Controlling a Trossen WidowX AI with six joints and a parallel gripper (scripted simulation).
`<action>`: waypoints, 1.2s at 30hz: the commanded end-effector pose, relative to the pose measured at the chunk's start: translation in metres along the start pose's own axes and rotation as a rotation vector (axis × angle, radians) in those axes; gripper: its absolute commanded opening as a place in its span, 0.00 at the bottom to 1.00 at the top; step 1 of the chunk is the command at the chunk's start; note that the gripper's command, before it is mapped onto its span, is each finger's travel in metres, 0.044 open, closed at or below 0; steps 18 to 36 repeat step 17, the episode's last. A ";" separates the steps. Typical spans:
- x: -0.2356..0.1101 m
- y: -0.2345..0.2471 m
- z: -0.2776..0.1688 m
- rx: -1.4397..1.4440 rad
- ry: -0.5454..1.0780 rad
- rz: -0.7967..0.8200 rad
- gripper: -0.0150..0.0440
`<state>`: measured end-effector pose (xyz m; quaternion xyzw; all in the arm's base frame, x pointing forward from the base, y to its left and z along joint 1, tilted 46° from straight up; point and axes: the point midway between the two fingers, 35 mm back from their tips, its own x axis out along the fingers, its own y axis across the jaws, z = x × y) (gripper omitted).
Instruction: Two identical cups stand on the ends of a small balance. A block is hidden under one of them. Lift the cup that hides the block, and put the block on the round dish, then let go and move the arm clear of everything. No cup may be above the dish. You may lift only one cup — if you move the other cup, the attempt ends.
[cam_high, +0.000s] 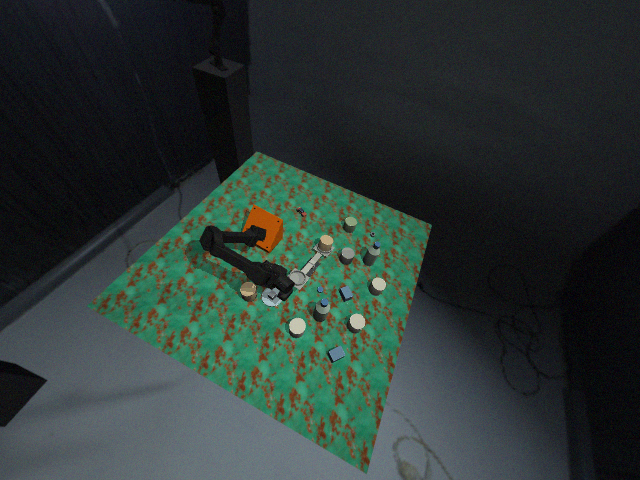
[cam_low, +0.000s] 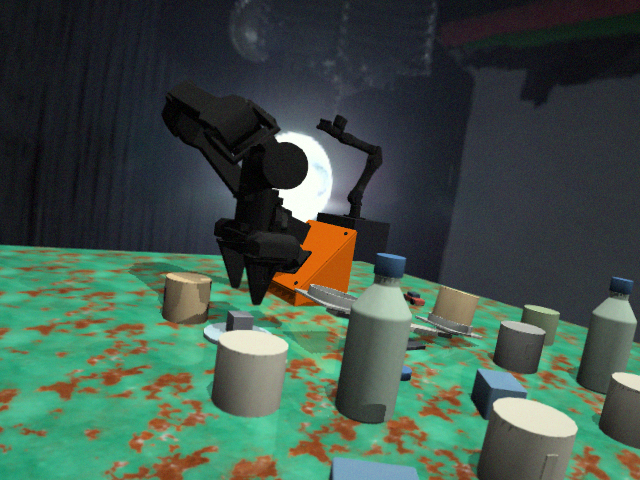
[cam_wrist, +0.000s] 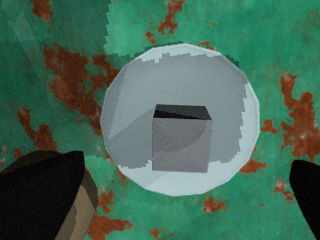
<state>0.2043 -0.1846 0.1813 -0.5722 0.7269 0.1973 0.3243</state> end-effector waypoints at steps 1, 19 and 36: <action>-0.012 0.001 -0.001 0.003 0.005 0.002 1.00; -0.048 0.002 -0.001 -0.001 0.004 -0.004 1.00; -0.048 0.002 -0.001 -0.001 0.004 -0.004 1.00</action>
